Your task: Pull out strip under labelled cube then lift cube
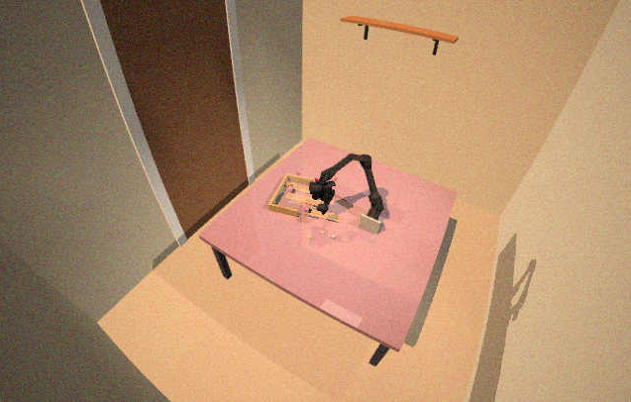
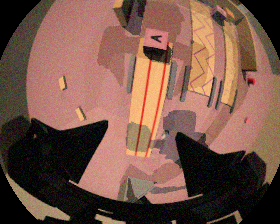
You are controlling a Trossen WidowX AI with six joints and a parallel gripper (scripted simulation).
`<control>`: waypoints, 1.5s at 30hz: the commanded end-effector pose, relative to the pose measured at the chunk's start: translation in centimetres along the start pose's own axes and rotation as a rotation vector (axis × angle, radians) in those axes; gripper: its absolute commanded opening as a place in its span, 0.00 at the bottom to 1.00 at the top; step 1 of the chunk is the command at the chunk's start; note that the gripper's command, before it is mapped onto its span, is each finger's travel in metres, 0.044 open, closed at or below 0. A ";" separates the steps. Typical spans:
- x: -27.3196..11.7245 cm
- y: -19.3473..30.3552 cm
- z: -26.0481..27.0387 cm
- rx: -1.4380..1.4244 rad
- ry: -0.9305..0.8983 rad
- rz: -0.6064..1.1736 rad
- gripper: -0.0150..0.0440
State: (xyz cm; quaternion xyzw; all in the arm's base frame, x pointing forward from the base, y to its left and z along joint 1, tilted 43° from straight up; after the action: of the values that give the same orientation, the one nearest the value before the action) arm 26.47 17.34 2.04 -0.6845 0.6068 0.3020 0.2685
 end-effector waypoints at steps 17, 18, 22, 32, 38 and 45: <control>-0.9 -7.0 1.8 -0.002 0.005 0.002 1.00; -1.0 -7.3 1.9 -0.002 0.005 0.002 1.00; -1.1 -8.7 2.1 -0.001 0.005 0.001 1.00; -0.9 -11.6 2.6 0.000 0.005 0.000 1.00; -0.2 -11.6 2.6 0.000 0.005 0.000 0.73; 1.0 -11.7 2.6 0.000 0.005 0.000 0.68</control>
State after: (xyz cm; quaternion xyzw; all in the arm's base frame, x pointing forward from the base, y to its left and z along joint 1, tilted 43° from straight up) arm 37.88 20.71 0.41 -0.6862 0.6035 0.2996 0.2741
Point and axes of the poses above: the point midway between the two fingers, 35 mm back from their tips, its own x axis out along the fingers, its own z axis across the jaws, y = z × x, the point moved 8 cm from there along -x, back along the fingers, and after that the axes turned 11 degrees about x, right-handed, at the moved point
